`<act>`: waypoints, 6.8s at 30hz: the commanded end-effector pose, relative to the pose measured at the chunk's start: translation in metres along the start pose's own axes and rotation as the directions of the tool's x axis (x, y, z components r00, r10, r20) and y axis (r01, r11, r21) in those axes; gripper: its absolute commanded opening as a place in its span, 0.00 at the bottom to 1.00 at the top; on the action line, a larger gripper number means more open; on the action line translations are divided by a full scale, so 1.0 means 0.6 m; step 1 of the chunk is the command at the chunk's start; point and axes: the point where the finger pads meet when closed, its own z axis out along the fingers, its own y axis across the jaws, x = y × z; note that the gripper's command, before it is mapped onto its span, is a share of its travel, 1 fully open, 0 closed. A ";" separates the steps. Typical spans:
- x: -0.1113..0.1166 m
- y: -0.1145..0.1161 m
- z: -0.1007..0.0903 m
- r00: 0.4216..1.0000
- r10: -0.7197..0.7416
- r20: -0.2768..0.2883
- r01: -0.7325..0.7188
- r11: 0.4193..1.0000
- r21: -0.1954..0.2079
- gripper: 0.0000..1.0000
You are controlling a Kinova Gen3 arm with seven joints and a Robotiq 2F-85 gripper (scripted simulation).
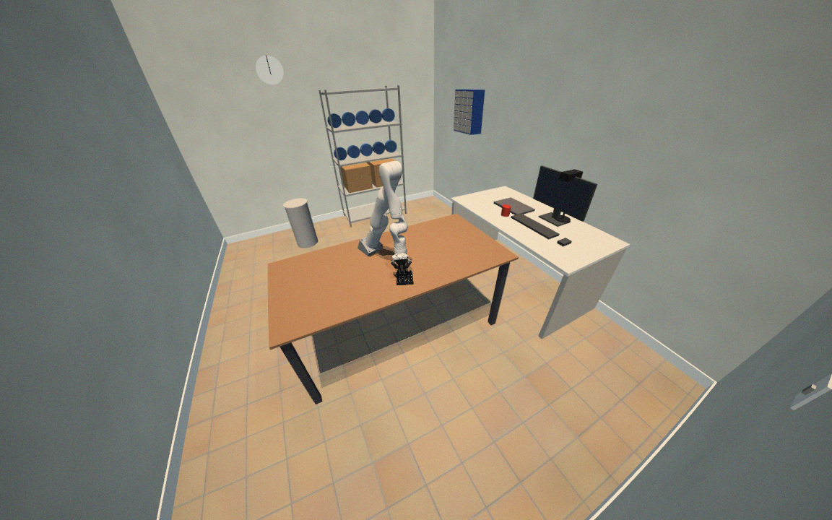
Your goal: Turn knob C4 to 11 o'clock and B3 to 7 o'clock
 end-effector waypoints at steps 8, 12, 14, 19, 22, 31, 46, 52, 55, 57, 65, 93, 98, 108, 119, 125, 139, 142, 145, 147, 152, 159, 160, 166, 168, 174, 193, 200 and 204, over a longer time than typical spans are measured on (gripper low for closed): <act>0.000 0.000 0.000 1.000 0.000 0.000 0.000 1.000 0.000 0.19; 0.000 0.000 0.000 1.000 0.000 0.000 0.000 1.000 0.000 0.19; 0.000 0.000 0.000 1.000 0.000 0.000 0.000 1.000 0.000 0.19; 0.000 0.000 0.000 1.000 0.000 0.000 0.000 1.000 0.000 0.19; 0.000 0.000 0.000 1.000 0.000 0.000 0.000 1.000 0.000 0.19; 0.000 0.000 0.000 1.000 0.000 0.000 0.000 1.000 0.000 0.19; 0.000 0.000 0.009 1.000 0.000 0.000 0.000 1.000 0.000 0.19; 0.000 0.000 0.017 1.000 0.000 0.000 0.000 1.000 0.001 0.19; 0.000 -0.001 0.020 1.000 0.000 0.001 0.000 1.000 0.001 0.19; 0.000 0.000 0.021 1.000 0.000 0.001 0.000 1.000 0.001 0.19; 0.000 0.000 0.023 1.000 0.000 0.000 0.000 1.000 0.000 0.19; 0.000 0.000 0.023 1.000 0.000 0.000 0.000 1.000 0.000 0.19; 0.000 0.000 0.023 1.000 0.000 0.000 0.000 1.000 0.000 0.19; 0.000 0.000 0.023 1.000 0.000 0.000 0.000 1.000 0.000 0.08; 0.000 0.000 0.023 1.000 0.000 0.000 0.000 1.000 0.000 0.08; 0.000 0.000 0.023 1.000 0.000 0.000 0.000 1.000 0.000 0.08; 0.000 0.000 0.023 1.000 -0.001 0.000 0.001 1.000 0.000 0.08; 0.000 0.000 0.023 1.000 -0.003 0.000 0.003 1.000 0.000 0.08; 0.000 0.000 0.023 1.000 -0.006 0.000 0.006 1.000 0.000 0.08; 0.000 0.000 0.023 1.000 -0.007 0.000 0.007 1.000 0.000 0.08; 0.000 0.000 0.023 1.000 -0.019 0.000 0.019 1.000 0.000 0.08; 0.000 0.000 0.023 0.999 -0.048 0.000 0.048 0.999 0.000 0.08; 0.000 0.000 0.023 0.999 -0.053 0.000 0.053 0.999 0.000 0.08; 0.000 0.000 0.023 0.997 -0.079 0.000 0.079 0.997 0.000 0.08; 0.000 0.000 0.023 0.996 -0.094 0.000 0.094 0.996 0.000 0.08; 0.000 0.000 0.023 0.989 -0.148 0.000 0.148 0.989 0.000 0.08; 0.000 0.000 0.023 0.930 -0.366 0.000 0.366 0.930 0.000 0.08; 0.000 0.000 0.023 0.896 -0.443 0.000 0.443 0.896 0.000 0.08; 0.000 0.000 0.023 0.862 -0.506 0.000 0.506 0.862 0.000 0.08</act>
